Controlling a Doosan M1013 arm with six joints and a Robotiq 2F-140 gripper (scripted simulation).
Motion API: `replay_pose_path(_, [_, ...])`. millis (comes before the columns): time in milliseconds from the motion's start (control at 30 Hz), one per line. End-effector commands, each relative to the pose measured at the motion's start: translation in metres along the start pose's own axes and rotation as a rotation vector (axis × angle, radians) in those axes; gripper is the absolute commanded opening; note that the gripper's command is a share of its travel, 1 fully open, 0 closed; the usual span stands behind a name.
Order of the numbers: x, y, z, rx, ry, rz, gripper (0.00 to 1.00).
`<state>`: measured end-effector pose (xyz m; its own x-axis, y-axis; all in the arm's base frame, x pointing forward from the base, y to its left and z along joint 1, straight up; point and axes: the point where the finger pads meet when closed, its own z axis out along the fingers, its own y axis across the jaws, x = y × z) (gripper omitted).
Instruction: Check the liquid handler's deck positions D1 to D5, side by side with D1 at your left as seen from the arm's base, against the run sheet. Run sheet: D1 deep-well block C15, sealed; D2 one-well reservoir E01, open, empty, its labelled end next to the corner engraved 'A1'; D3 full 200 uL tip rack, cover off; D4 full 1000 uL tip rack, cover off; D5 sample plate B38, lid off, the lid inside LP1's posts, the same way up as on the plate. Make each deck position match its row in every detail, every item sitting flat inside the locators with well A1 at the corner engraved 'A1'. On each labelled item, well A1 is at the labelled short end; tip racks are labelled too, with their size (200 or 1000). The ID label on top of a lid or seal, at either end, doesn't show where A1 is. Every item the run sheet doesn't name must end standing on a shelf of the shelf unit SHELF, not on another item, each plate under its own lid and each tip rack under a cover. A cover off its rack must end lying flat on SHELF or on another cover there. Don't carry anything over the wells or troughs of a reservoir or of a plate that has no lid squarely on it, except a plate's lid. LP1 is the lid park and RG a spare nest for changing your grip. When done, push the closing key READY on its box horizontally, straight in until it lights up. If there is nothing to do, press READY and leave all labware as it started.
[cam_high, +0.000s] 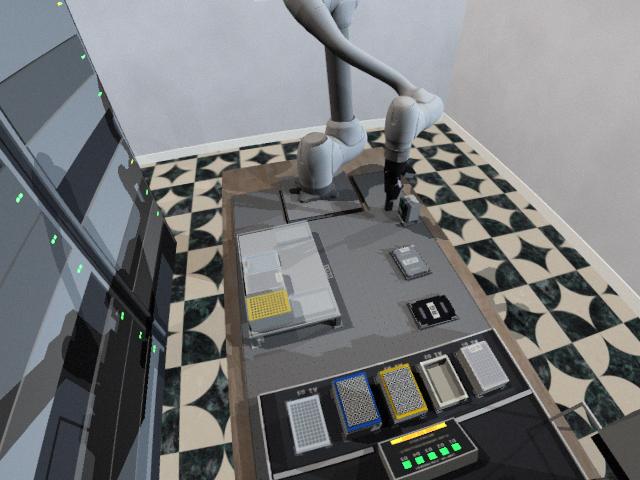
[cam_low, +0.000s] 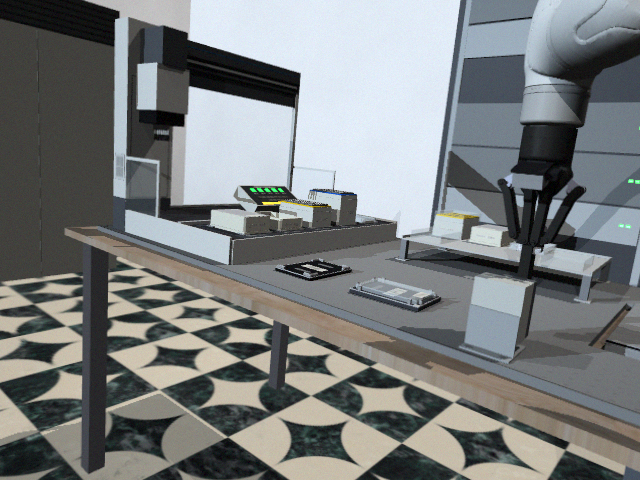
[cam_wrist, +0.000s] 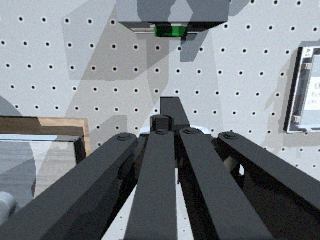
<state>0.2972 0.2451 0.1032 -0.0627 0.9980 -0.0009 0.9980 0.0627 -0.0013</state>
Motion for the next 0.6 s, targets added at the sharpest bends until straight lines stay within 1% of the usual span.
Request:
replay_pose_path(0, [0.0,0.0,0.007,0.0,0.001,0.0,0.1])
replay_pose_path(567, [0.0,0.0,0.032,0.0,0.001,0.0,0.1])
